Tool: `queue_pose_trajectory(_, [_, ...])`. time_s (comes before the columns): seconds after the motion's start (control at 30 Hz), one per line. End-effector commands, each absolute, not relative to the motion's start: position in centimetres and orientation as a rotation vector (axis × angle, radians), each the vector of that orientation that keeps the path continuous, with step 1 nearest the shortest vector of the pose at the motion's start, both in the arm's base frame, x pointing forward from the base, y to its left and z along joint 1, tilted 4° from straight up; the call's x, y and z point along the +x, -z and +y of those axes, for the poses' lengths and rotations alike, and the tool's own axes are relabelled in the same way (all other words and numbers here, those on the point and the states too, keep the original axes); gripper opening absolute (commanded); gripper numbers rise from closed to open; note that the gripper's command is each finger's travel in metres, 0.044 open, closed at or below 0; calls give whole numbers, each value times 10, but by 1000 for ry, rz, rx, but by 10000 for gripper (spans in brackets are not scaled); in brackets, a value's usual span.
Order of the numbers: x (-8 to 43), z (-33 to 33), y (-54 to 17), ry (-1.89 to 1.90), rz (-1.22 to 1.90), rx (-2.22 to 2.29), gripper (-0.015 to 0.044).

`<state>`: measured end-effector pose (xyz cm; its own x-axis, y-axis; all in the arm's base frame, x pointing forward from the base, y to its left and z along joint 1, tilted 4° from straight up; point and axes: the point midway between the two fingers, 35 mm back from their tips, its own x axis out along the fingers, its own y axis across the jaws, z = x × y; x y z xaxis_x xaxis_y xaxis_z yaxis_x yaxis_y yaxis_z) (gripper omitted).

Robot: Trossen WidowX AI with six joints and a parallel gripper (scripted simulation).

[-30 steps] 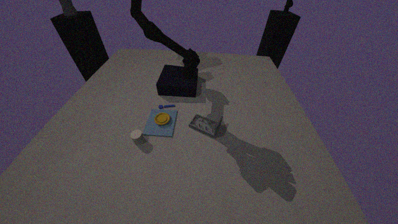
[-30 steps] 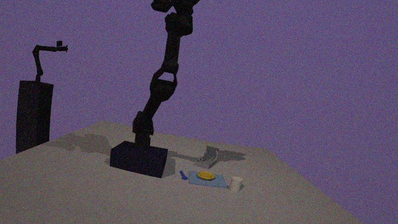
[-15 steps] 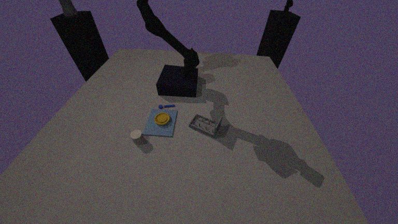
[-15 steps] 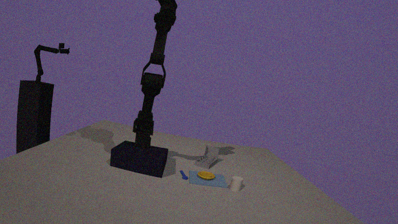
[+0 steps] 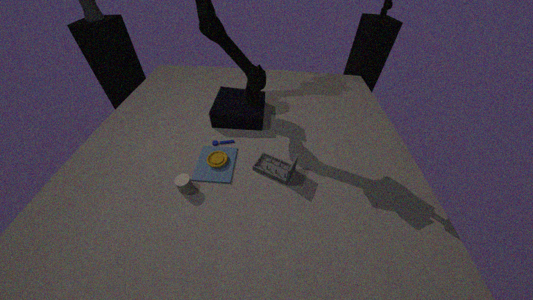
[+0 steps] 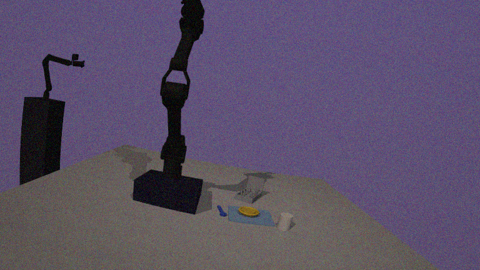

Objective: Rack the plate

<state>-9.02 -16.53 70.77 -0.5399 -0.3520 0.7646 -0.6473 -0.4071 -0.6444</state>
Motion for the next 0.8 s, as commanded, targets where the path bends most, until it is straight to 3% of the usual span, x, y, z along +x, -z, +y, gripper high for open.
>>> queue_pose_trajectory(0.0, [-88, -132, -716, -2005, -1491, 1350, 400])
queue_pose_trajectory(0.77, [-30, 71, -725, -1659, -1067, 929, 400])
